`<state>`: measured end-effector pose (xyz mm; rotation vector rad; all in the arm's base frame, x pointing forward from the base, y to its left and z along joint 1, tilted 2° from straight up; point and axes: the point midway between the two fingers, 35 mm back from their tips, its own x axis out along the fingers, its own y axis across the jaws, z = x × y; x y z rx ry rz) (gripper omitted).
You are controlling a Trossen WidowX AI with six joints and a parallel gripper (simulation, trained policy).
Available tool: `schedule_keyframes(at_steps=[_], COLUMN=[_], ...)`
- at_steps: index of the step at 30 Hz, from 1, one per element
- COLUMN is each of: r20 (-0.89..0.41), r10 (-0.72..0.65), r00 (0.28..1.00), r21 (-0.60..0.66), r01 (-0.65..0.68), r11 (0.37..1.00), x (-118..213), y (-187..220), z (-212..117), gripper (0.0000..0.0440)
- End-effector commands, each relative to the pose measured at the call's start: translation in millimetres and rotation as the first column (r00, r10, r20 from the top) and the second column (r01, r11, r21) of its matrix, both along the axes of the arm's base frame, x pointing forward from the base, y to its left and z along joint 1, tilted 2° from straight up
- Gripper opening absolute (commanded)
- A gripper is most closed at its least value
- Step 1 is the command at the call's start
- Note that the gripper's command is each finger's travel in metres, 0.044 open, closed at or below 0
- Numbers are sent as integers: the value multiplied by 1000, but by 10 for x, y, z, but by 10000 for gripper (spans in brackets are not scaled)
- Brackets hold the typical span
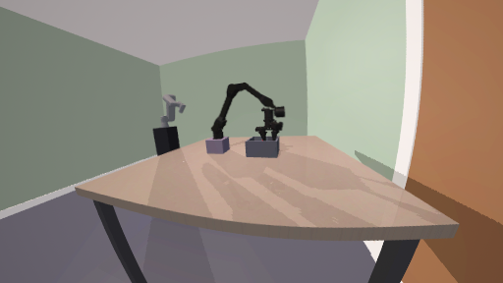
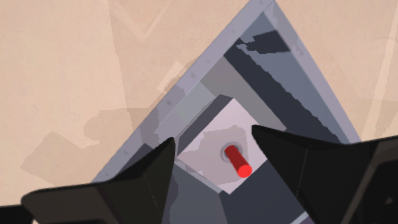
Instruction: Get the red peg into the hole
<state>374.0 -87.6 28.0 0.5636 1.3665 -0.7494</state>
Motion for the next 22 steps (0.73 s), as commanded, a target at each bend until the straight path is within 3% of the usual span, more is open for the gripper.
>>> schedule_keyframes(at_steps=[1, 12, 22], r20=[7, 130, 136], r10=[13, 58, 60], r00=[1000, 990, 989], r21=[30, 108, 110], r01=[-14, -72, -75], r11=[999, 992, 991], x=[129, 649, 671], y=[-5, 89, 94], z=[3, 237, 248], gripper=[431, 440, 440])
